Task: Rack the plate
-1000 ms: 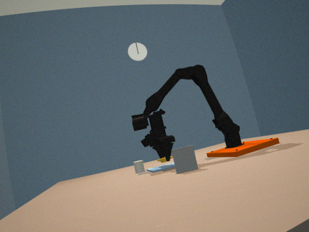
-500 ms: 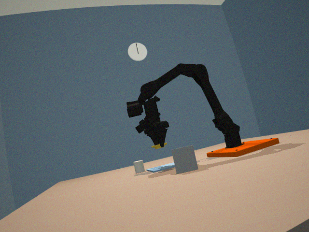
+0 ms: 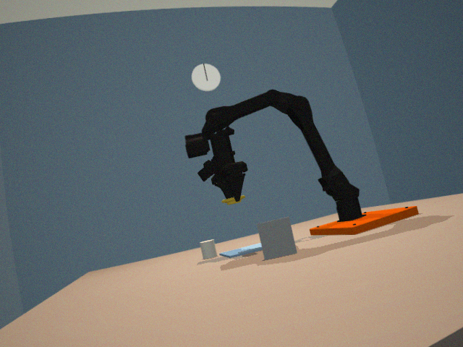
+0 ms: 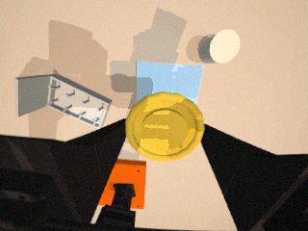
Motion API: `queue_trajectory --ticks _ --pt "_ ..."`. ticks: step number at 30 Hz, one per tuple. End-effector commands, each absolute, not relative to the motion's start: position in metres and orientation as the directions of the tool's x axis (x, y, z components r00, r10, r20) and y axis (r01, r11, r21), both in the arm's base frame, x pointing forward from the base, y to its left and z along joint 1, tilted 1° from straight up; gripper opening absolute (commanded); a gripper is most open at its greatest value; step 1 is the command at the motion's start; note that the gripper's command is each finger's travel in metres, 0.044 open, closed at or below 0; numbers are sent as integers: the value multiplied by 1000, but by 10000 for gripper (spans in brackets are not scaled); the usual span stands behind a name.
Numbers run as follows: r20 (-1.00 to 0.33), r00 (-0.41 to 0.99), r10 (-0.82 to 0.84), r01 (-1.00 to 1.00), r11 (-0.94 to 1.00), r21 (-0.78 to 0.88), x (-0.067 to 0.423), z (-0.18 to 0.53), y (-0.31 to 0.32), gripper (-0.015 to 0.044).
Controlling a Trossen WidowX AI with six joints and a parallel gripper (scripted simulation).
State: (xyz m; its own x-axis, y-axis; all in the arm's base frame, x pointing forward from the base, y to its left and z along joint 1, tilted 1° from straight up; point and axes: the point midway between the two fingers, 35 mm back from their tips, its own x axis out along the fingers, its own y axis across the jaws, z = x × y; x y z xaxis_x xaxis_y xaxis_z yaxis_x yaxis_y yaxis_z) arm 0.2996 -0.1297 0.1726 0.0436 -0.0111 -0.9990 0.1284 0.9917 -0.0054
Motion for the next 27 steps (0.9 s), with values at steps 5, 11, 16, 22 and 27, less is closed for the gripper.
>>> queue_trajectory --ticks 5,11,16,22,27 --pt "-999 46 -14 129 992 -8 299 198 -130 0" --pt "-999 45 -14 134 991 -8 297 208 -127 0" --pt "-999 44 -10 272 962 3 283 209 -86 0" --pt "-999 42 -5 457 889 15 253 205 -36 0" --pt "-999 41 -3 527 850 19 239 202 -19 0"
